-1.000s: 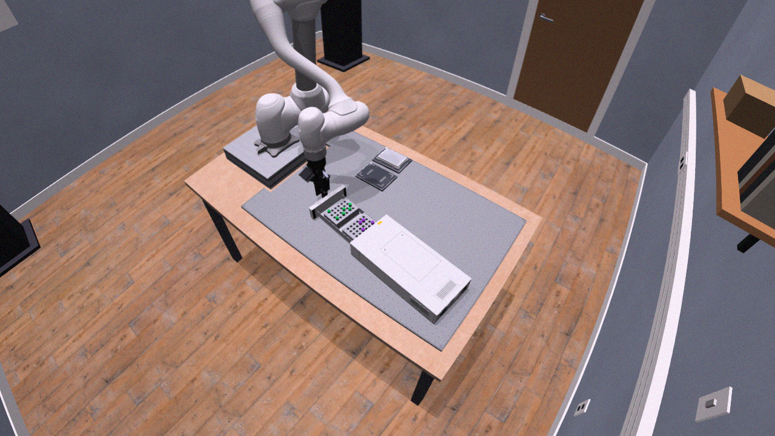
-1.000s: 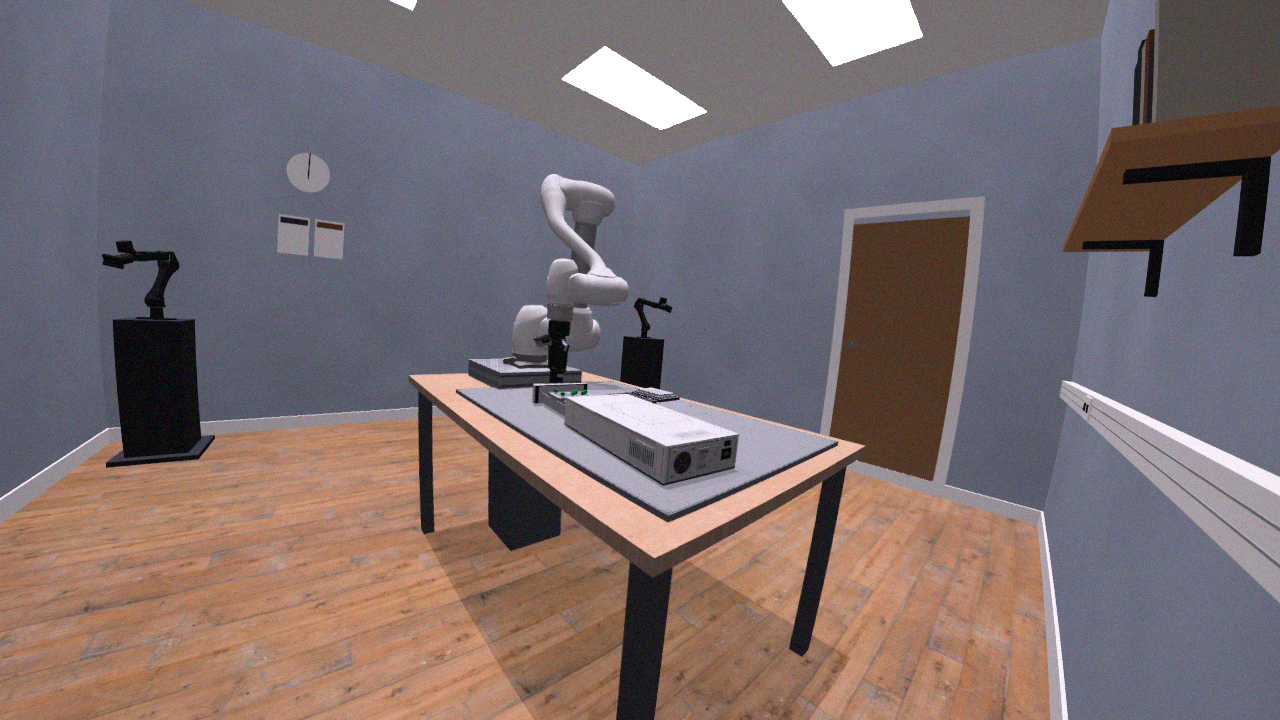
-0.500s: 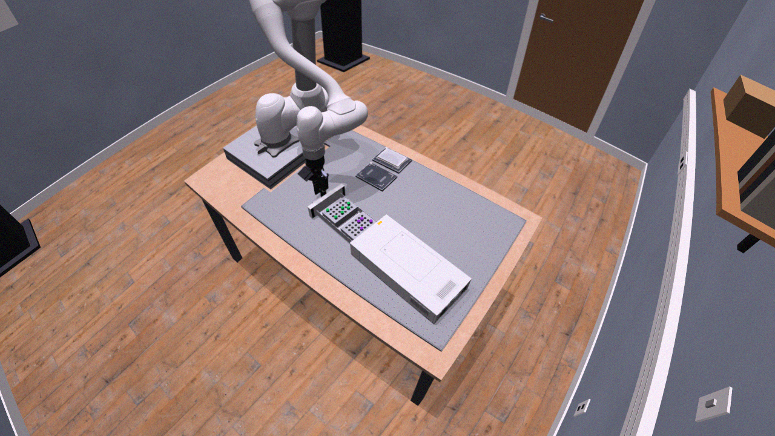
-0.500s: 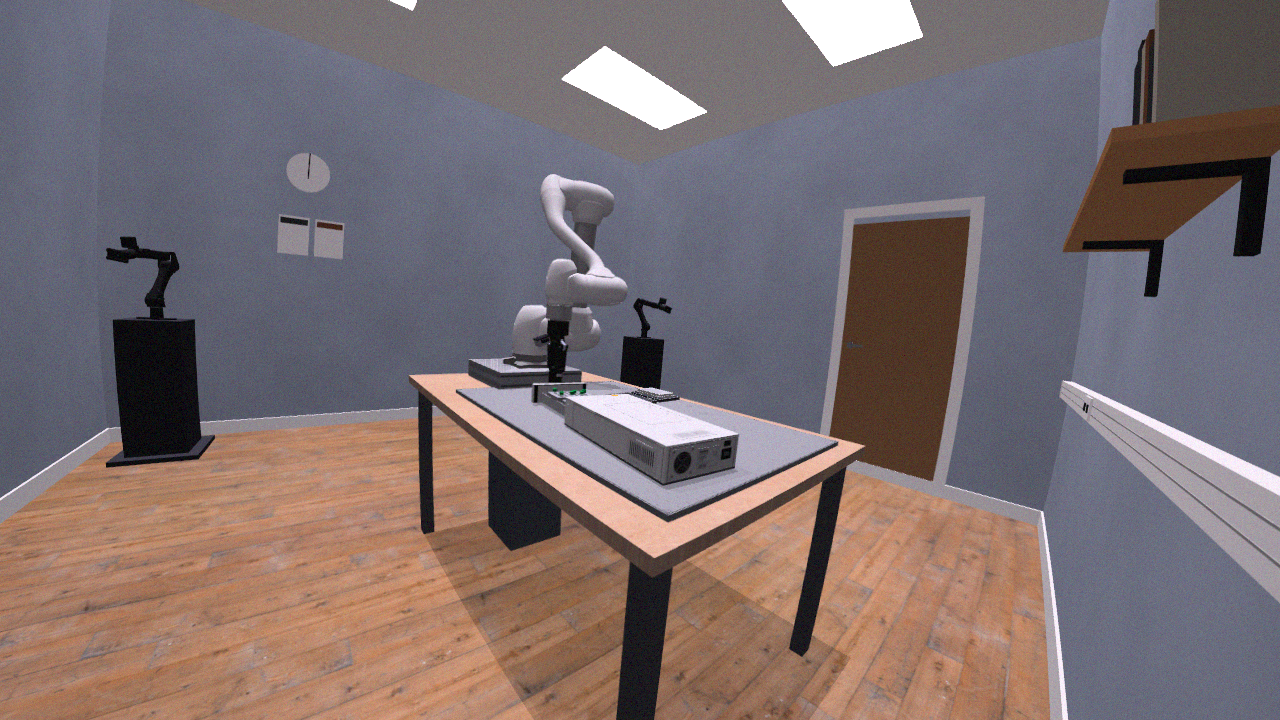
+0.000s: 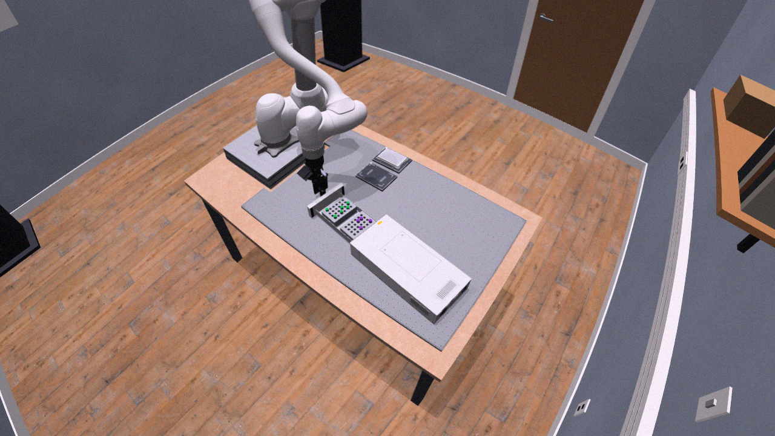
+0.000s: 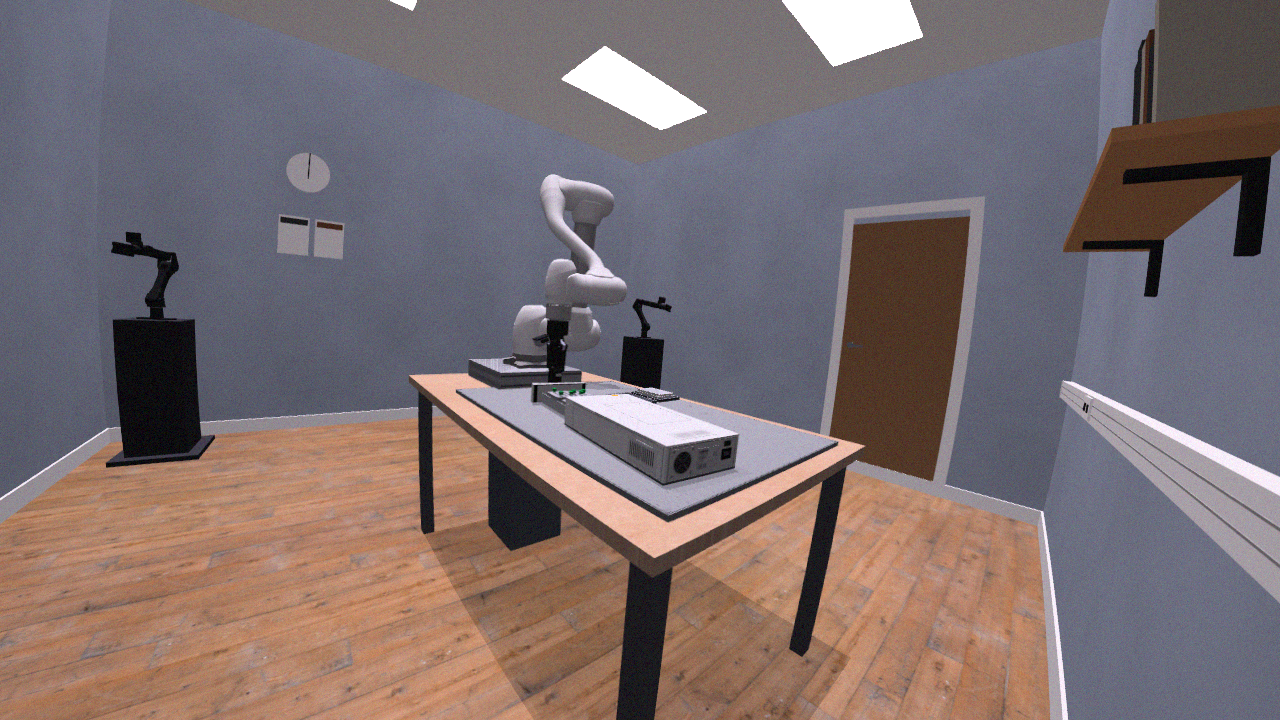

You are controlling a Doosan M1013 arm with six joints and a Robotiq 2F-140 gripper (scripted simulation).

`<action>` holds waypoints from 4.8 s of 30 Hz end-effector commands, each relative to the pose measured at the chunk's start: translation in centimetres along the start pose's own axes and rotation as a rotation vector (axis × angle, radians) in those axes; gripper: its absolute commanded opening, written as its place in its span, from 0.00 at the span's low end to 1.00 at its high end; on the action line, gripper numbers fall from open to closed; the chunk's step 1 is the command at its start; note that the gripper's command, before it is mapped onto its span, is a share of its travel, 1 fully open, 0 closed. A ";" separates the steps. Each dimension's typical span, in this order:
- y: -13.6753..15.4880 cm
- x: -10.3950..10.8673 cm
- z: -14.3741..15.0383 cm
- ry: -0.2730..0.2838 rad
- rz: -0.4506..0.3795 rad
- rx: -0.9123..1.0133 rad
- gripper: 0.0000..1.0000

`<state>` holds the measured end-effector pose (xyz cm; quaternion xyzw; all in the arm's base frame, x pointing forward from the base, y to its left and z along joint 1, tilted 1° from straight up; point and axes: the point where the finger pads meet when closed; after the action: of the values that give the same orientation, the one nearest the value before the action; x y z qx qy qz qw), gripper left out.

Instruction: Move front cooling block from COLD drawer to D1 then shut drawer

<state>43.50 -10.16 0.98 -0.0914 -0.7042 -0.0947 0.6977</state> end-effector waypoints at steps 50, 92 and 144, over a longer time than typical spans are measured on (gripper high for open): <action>-0.2 0.0 1.3 -0.001 0.000 0.000 0.34; -0.2 1.1 1.3 -0.001 0.000 0.000 0.34; -0.2 7.2 1.2 -0.001 0.000 0.000 0.34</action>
<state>42.15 -10.07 7.90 -0.0914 -0.7042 -0.0947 0.6977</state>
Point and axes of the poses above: the point where the finger pads meet when closed, its own x axis back along the fingers, its own z axis across the jaws, y = z × x, and after that the axes turned 10 degrees about -x, right-handed
